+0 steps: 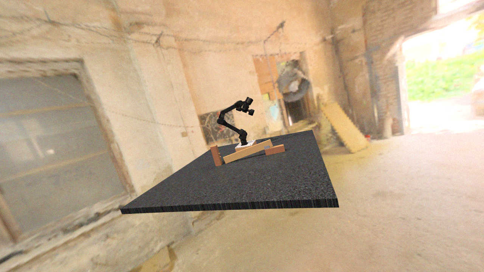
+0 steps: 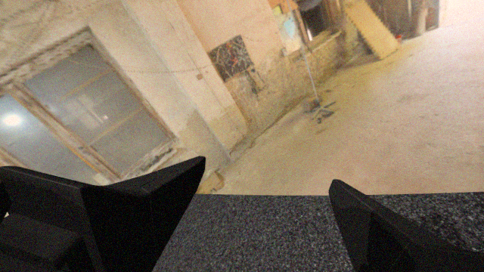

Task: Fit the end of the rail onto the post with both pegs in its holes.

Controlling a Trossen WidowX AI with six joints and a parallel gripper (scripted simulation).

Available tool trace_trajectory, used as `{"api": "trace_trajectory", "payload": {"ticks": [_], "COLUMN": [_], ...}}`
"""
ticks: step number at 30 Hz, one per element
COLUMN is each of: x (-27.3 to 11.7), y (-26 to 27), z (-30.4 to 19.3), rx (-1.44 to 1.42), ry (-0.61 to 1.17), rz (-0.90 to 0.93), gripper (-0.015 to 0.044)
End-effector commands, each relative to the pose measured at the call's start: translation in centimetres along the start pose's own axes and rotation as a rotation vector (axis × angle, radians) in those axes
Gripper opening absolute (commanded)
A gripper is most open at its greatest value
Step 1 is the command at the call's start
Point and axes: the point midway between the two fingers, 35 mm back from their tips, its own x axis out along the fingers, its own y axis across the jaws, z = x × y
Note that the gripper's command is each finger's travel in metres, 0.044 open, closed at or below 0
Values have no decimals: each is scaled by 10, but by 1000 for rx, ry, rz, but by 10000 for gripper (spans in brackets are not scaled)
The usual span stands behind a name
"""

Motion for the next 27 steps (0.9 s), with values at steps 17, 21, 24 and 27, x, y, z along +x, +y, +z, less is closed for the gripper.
{"api": "trace_trajectory", "payload": {"ticks": [17,21,24,27], "x": [-153,-207,-243,-264], "y": [-181,-200,-203,-202], "z": [-22,-56,-86,-107], "rx": [-14,55,154,216], "ry": [-15,45,72,93], "rz": [-908,-1097,-1216,-1283], "gripper": [440,440,440,440]}}
